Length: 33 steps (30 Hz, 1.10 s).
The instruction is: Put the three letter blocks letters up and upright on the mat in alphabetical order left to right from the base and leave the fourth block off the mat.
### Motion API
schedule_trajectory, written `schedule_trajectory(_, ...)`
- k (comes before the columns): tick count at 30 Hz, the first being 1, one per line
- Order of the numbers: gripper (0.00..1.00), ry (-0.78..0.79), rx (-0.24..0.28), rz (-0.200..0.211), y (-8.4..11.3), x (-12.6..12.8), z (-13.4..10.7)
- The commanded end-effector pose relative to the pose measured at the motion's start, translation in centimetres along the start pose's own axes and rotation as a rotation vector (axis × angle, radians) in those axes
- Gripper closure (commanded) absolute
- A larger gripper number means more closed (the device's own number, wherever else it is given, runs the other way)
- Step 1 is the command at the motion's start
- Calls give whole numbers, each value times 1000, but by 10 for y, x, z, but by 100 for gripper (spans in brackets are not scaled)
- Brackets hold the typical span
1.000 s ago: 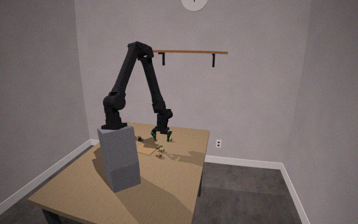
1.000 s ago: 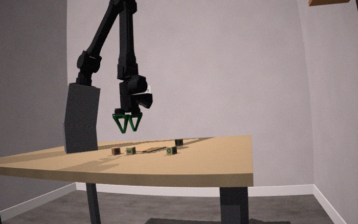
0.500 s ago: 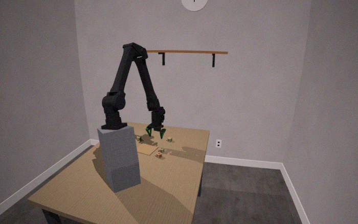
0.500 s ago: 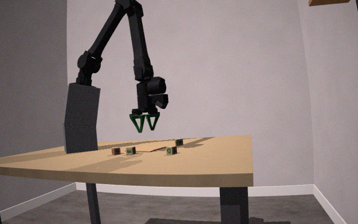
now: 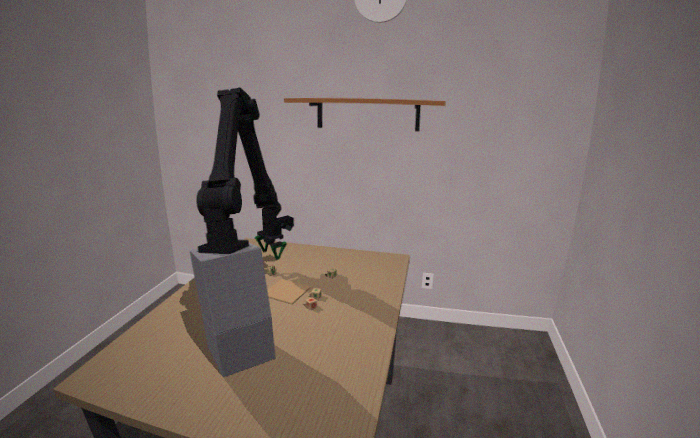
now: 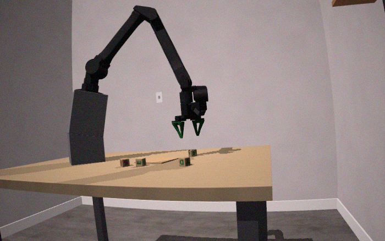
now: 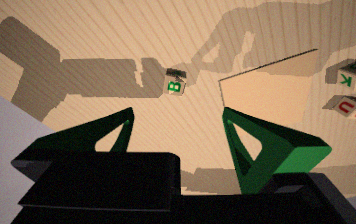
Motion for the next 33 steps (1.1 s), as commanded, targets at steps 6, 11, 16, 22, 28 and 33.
schedule_trajectory(6, 35, -232, -26, -12, 15, 9, 11)
schedule_trajectory(11, 35, -208, -16, -13, 11, 17, 1)
schedule_trajectory(16, 35, -216, -19, -11, 11, 14, 4)
schedule_trajectory(22, 35, -218, -20, -11, 12, 12, 6)
schedule_trajectory(28, 35, -217, -20, -11, 12, 12, 6)
schedule_trajectory(33, 35, -217, -20, -11, 12, 12, 6)
Point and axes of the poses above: the point where the finger pads meet when closed, its own y axis back along the fingers, its own x axis across the jaws, z = x × y, the point moved 9 cm from there along y, back along the fingers, and after that the axes turned 4 degrees about y, right-handed, at the moved point
